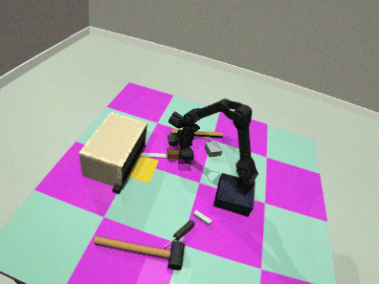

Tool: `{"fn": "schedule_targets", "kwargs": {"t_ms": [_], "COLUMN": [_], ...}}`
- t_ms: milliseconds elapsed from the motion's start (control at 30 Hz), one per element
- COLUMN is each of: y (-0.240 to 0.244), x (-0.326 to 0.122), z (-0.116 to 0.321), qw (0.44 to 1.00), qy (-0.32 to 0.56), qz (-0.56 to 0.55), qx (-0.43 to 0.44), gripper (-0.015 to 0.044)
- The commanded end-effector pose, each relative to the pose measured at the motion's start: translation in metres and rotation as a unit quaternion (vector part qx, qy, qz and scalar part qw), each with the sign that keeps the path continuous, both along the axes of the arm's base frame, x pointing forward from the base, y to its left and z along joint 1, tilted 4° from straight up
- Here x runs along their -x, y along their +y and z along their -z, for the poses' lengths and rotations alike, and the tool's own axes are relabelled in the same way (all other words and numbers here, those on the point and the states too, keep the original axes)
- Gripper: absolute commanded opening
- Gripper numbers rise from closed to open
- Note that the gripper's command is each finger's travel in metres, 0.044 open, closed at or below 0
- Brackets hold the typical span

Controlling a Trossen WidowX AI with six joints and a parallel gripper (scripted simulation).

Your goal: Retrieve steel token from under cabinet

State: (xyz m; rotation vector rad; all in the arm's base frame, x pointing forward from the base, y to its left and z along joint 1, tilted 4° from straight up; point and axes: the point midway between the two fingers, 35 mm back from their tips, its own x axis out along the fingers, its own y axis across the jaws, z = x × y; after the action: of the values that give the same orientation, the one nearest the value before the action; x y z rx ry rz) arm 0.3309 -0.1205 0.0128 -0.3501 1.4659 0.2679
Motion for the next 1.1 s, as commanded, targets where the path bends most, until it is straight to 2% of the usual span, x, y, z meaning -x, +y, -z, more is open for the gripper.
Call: {"fn": "schedule_targets", "kwargs": {"t_ms": [0,1067], "y": [0.003,0.019], "x": [-0.007,-0.044], "z": [-0.001,-0.004], "qw": [1.0,1.0], "qy": [-0.001,-0.003], "qz": [0.001,0.001], "qx": [0.0,-0.001], "gripper": [0.0,0.0]}}
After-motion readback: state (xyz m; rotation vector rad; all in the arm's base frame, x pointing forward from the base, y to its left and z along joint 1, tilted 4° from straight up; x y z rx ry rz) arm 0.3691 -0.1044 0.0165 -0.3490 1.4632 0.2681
